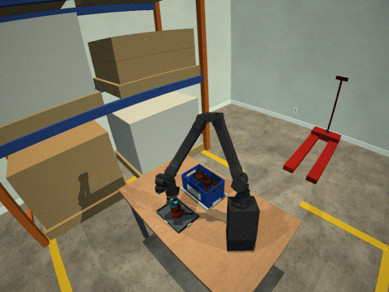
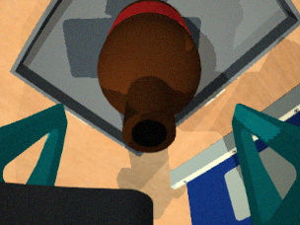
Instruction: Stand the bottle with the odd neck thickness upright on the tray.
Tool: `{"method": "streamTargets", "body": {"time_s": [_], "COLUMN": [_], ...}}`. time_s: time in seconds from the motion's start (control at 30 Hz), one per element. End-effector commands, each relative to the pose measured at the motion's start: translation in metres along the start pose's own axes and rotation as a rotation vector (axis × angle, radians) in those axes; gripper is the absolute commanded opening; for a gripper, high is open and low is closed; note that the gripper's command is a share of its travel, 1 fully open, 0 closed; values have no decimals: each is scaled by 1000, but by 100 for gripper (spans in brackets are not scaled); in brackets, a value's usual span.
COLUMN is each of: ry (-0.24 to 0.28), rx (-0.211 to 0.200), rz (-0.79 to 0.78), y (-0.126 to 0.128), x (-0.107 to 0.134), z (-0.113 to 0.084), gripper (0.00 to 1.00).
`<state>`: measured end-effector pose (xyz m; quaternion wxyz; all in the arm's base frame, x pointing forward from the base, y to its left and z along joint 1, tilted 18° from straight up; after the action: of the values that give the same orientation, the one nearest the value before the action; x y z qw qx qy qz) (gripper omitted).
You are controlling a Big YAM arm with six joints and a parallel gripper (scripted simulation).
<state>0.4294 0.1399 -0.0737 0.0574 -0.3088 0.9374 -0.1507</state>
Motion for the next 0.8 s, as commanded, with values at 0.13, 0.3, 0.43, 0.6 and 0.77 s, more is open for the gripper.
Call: {"method": "streamTargets", "body": {"time_s": [0.13,0.3,0.43,0.6,0.77], "ry": [-32,-32,-32,-35,-36], "rx": [4,4,4,5,4], "rz": [8,8,8,9,6], "y": [-8,-8,-8,-9,-6], "x": [-14,-14,-14,-14,-15], "z": [-2,-2,-2,-8,-18], "gripper": [100,100,100,100,100]}}
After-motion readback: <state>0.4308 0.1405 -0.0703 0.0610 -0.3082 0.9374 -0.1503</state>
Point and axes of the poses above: the point where the finger pads meet when closed, its own z axis out along the fingers, its own y axis across the jaws, x = y × z, the point moved 2 cm from there along -z, back along the fingers, and after that the axes turned 3 degrees about z, right-handed, at the moved point
